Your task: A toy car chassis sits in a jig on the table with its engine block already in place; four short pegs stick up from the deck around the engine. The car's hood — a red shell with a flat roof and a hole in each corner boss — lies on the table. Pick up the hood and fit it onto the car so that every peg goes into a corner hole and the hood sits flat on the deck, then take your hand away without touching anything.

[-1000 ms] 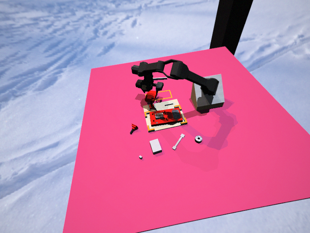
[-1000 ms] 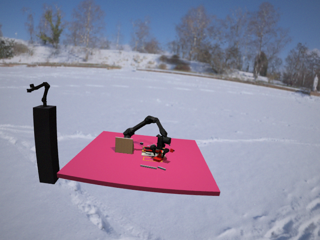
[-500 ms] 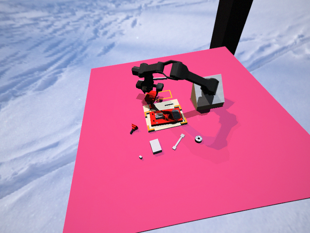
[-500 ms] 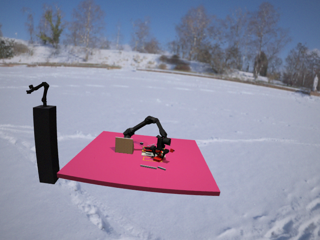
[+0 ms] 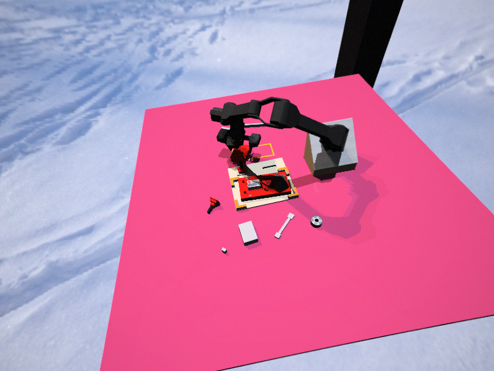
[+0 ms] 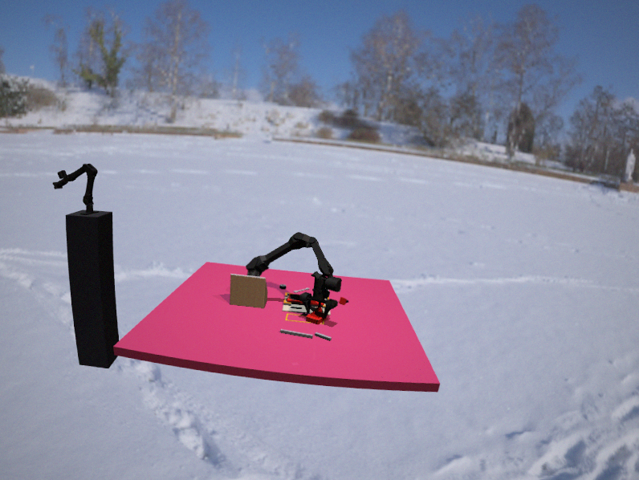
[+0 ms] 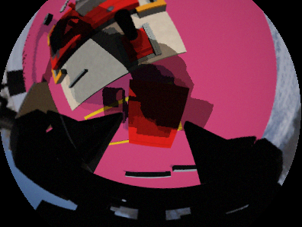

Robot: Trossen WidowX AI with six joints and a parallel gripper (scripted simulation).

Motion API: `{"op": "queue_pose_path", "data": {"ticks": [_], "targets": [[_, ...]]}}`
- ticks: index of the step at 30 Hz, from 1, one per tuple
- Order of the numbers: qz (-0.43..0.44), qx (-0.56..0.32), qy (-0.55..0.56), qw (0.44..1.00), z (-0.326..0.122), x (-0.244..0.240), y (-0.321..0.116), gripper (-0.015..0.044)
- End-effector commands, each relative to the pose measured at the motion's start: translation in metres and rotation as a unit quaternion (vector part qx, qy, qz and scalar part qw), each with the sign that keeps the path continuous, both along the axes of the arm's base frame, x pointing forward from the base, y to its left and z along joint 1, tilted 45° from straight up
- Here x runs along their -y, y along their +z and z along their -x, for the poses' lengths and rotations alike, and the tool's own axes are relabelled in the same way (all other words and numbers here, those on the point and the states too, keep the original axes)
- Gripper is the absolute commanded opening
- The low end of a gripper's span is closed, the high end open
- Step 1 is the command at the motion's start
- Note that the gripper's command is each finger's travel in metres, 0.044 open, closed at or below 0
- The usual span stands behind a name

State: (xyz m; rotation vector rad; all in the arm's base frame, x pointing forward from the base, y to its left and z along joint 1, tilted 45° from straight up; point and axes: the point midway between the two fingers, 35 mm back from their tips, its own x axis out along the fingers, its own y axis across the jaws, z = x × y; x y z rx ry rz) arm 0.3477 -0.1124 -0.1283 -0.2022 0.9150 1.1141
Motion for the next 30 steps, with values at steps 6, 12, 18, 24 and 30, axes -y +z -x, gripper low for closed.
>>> {"op": "queue_pose_path", "data": {"ticks": [6,12,18,24,30], "targets": [[-0.003,0.001,-0.002,1.0,-0.0011,-0.0039,-0.0035,0.044],[-0.003,0.001,-0.002,1.0,-0.0015,-0.006,-0.0056,0.044],[-0.003,0.001,-0.002,1.0,-0.0018,-0.0081,-0.0077,0.044],[0.0,0.0,0.0,1.0,-0.0014,-0.0074,-0.0074,0.0361],[0.0,0.0,0.0,1.0,-0.0014,-0.0074,-0.0074,0.0302]]}}
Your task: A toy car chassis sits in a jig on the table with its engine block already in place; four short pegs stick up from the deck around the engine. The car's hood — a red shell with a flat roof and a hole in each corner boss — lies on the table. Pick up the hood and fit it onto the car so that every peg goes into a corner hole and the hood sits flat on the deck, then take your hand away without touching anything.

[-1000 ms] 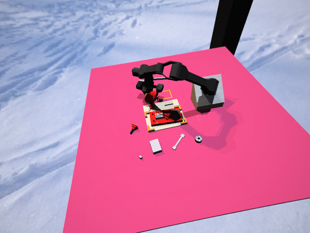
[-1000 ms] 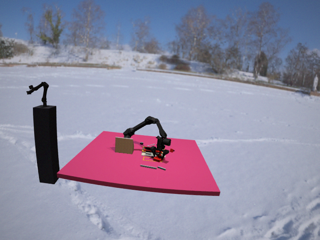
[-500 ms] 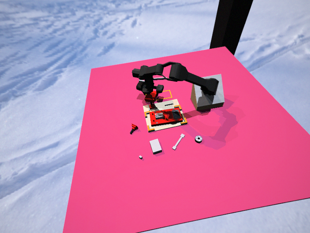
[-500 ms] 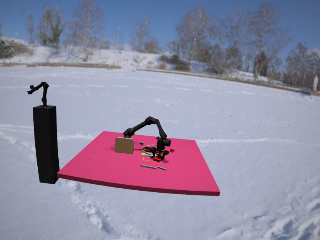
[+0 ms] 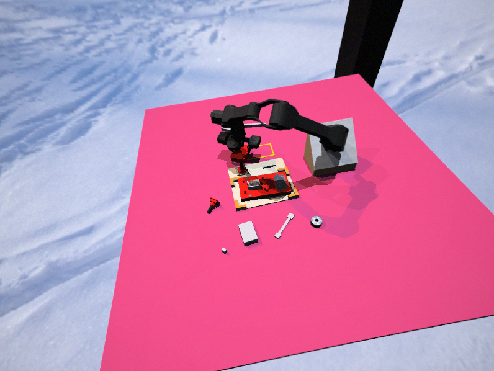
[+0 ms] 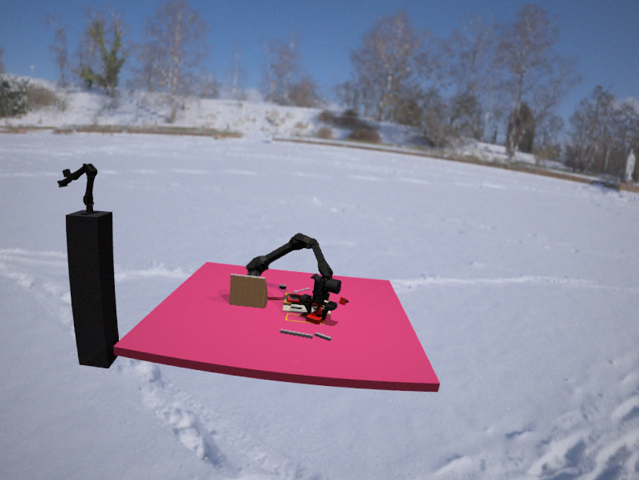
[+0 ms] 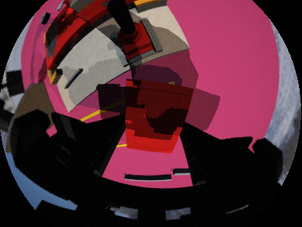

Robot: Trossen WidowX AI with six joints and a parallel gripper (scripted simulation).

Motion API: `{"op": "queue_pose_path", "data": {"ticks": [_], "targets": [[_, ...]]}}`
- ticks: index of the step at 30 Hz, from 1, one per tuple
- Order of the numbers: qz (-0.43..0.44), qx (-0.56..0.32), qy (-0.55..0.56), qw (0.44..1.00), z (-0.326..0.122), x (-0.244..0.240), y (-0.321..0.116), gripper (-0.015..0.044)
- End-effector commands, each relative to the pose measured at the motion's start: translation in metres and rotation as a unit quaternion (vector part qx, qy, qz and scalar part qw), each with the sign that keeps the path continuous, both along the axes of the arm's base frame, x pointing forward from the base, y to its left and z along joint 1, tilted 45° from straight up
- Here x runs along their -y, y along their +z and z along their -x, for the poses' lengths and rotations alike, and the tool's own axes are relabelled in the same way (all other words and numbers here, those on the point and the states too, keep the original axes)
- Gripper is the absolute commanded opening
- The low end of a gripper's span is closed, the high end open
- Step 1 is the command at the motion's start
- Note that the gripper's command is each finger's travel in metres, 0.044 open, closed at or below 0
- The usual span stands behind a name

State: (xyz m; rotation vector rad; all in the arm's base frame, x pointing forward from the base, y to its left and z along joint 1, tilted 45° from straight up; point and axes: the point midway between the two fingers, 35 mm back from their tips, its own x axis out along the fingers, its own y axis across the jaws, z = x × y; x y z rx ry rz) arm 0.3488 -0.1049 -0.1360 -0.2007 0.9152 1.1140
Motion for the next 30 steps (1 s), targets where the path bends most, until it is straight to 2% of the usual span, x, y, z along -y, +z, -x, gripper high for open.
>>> {"op": "queue_pose_path", "data": {"ticks": [1,4,14,15,30], "targets": [[0.0,0.0,0.0,1.0,0.0,0.0,0.0,0.0295],[0.0,0.0,0.0,1.0,0.0,0.0,0.0,0.0275],[0.0,0.0,0.0,1.0,0.001,0.007,0.007,0.0012],[0.0,0.0,0.0,1.0,0.002,0.008,0.008,0.0],[0.001,0.0,0.0,1.0,0.007,0.034,0.035,0.0]]}}
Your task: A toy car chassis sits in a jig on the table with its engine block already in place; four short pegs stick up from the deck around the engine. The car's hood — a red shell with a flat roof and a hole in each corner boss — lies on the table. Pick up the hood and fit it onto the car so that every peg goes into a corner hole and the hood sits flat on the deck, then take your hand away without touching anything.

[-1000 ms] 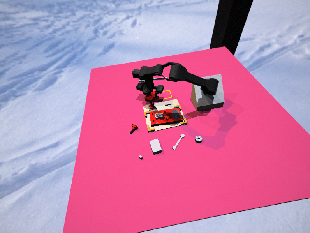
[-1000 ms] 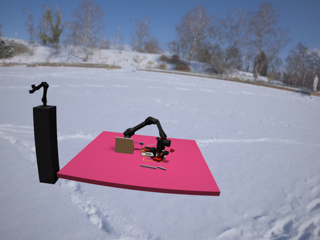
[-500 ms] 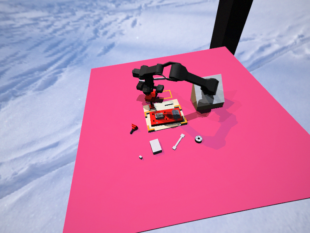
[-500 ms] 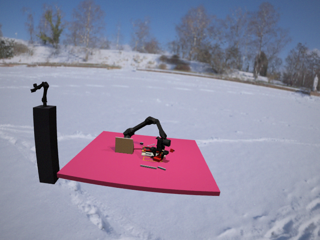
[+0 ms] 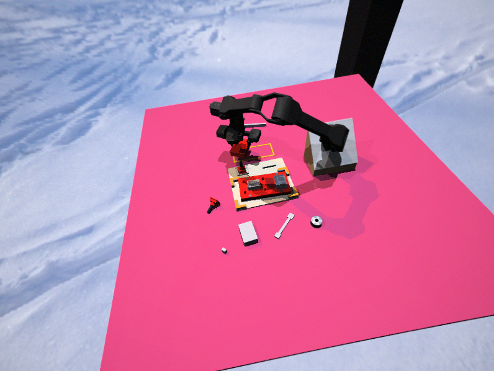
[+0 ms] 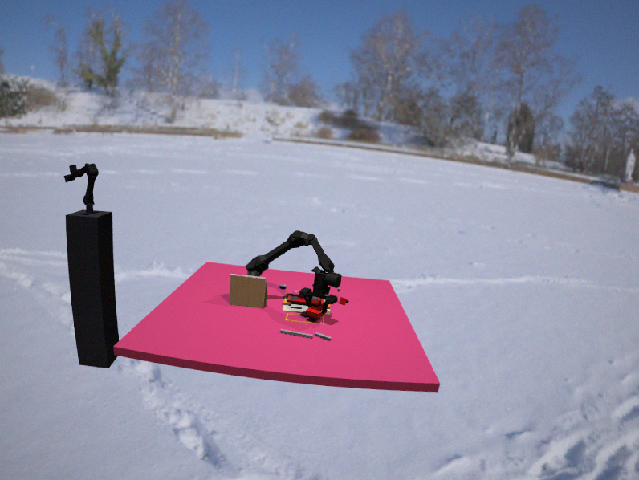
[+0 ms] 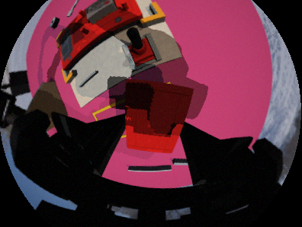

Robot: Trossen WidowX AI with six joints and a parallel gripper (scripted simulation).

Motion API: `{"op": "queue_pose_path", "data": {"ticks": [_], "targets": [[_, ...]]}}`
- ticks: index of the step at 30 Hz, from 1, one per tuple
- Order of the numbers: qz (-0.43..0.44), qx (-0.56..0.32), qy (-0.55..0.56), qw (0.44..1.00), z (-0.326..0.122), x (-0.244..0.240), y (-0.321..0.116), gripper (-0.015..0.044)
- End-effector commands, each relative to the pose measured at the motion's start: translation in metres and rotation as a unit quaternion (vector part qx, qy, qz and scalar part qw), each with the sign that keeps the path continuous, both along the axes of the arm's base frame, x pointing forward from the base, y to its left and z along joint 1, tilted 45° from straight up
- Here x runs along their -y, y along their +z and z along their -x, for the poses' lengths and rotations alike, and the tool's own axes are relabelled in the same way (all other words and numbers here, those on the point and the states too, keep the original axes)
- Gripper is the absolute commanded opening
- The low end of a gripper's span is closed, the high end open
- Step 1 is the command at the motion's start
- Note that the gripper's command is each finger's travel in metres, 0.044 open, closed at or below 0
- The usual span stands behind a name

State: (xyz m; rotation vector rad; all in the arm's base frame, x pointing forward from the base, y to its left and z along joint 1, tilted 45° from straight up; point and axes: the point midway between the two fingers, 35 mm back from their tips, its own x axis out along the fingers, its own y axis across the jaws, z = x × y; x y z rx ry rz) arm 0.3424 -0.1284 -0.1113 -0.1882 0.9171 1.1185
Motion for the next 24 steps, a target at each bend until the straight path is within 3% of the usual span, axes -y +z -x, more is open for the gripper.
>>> {"op": "queue_pose_path", "data": {"ticks": [1,24], "targets": [[0.006,0.004,0.001,1.0,0.001,0.013,0.012,0.0],[0.007,0.003,0.001,1.0,0.007,0.045,0.045,0.0]]}}
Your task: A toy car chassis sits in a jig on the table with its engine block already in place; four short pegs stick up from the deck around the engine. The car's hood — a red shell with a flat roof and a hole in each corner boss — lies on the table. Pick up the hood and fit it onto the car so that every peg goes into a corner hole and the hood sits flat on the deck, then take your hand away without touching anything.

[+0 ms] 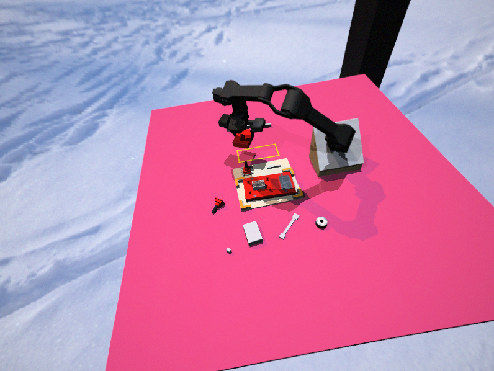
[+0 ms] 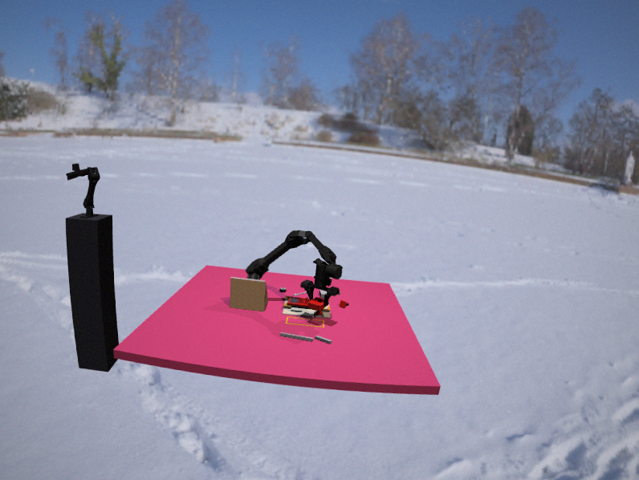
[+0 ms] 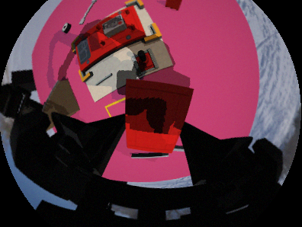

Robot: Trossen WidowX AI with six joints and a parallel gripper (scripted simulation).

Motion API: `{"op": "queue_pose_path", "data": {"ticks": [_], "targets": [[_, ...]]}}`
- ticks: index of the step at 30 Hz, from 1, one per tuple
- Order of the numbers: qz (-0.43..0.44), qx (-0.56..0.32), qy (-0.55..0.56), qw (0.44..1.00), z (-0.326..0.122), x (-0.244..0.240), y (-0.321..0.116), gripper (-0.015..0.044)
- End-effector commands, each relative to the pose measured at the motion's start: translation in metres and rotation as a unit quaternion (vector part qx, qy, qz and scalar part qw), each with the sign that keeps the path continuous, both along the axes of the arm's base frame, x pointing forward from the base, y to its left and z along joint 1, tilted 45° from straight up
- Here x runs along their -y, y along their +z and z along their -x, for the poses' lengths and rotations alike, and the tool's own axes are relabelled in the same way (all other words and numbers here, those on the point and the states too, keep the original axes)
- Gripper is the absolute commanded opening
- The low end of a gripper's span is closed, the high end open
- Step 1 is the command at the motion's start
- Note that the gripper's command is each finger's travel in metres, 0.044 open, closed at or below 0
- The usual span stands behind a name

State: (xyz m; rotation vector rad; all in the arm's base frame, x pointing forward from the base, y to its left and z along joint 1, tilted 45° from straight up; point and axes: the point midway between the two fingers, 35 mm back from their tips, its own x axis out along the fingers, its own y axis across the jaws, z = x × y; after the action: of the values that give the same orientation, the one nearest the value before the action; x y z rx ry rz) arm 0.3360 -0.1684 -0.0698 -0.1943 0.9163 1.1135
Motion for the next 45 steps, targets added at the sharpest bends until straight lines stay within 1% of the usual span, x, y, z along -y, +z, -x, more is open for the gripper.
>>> {"op": "queue_pose_path", "data": {"ticks": [1,23,45], "targets": [[0.0,-0.001,-0.001,1.0,0.0,0.0,0.0,0.0],[-0.018,-0.114,-0.12,0.986,-0.013,-0.04,0.049,0.0],[-0.04,-0.226,-0.238,0.944,-0.015,-0.085,0.096,0.0]]}}
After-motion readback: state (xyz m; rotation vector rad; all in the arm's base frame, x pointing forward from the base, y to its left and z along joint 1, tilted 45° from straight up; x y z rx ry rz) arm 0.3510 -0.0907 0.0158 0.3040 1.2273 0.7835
